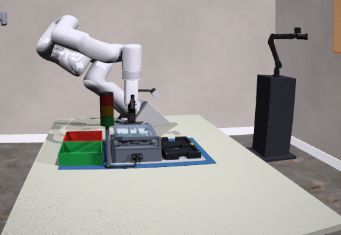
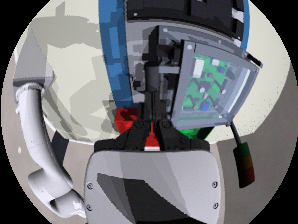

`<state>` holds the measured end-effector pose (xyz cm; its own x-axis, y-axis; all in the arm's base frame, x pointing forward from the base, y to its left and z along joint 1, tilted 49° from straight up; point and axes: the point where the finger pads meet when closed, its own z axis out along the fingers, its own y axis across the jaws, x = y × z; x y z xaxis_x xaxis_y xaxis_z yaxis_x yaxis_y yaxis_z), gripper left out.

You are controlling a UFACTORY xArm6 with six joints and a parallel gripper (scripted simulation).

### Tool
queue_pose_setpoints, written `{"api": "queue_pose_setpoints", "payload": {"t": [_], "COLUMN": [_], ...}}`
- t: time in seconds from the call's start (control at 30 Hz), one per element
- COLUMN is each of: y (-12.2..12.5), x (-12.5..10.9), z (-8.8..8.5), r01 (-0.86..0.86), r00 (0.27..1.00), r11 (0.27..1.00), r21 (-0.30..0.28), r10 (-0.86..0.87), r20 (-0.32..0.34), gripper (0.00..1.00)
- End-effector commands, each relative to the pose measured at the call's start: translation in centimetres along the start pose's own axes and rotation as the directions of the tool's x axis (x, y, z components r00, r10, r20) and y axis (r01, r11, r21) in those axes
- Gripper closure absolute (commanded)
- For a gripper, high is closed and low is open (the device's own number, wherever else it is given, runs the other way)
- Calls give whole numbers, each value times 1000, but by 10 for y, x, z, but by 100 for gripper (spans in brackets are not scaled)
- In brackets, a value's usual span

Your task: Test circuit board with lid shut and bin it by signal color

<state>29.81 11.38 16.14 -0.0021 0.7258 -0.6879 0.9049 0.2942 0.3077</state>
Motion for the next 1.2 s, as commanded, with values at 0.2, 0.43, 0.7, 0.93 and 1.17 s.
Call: {"api": "queue_pose_setpoints", "payload": {"t": [0.2, 0.43, 0.7, 0.93, 1.17], "y": [1, 1, 1, 1, 1], "x": [0, 0, 0, 0, 0], "z": [1, 3, 4, 6, 7], "r01": [-1, -1, -1, -1, -1], "r00": [1000, 1000, 1000, 1000, 1000], "r11": [1000, 1000, 1000, 1000, 1000], "r21": [-2, -2, -2, -2, -2], "r10": [1, 1, 1, 1, 1], "r20": [-2, -2, -2, -2, -2], "gripper": [100, 100, 100, 100, 100]}}
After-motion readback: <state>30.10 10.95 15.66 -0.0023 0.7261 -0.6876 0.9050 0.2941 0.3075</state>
